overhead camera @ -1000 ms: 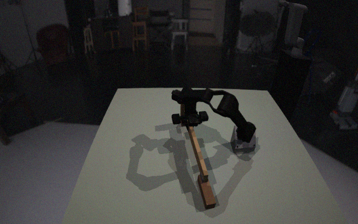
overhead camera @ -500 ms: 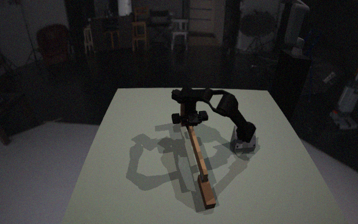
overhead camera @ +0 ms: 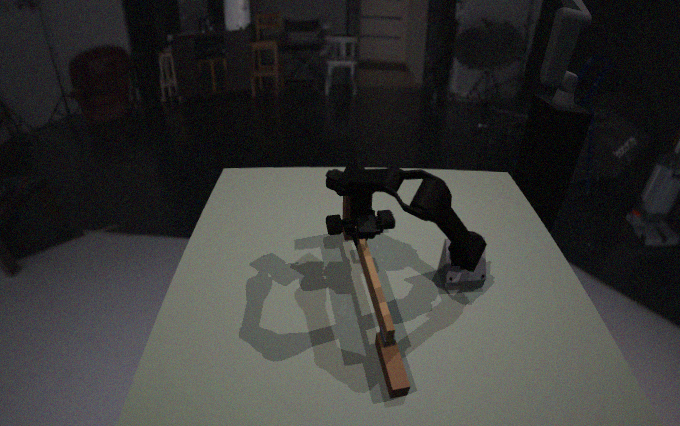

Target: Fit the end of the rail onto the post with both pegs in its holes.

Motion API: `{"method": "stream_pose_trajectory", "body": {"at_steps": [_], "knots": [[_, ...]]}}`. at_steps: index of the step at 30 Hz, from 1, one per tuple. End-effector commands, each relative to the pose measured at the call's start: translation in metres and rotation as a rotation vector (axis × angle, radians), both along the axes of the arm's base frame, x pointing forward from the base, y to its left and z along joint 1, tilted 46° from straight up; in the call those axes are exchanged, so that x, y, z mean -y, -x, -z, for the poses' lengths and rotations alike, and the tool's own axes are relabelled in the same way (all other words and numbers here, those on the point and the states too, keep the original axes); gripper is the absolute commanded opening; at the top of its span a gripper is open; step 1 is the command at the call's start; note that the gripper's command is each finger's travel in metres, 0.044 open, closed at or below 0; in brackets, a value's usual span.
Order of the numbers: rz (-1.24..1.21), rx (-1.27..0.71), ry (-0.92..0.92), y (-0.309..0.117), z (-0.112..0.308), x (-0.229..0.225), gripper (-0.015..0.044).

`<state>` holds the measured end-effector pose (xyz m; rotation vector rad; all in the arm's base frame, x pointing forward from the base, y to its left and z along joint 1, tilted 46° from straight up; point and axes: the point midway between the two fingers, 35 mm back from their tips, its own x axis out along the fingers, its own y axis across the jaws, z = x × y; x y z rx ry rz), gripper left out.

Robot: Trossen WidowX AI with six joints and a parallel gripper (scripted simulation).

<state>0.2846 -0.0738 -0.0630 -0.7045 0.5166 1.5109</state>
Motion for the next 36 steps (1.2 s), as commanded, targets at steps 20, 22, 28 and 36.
{"method": "stream_pose_trajectory", "body": {"at_steps": [20, 22, 28, 36], "knots": [[0.000, 0.000, 0.000, 0.000, 0.000, 0.000, 0.0440], [0.000, 0.000, 0.000, 0.000, 0.000, 0.000, 0.0440], [0.005, 0.006, 0.004, 0.004, -0.039, 0.000, 0.0440], [0.006, 0.006, 0.005, 0.005, -0.042, 0.000, 0.0440]]}}
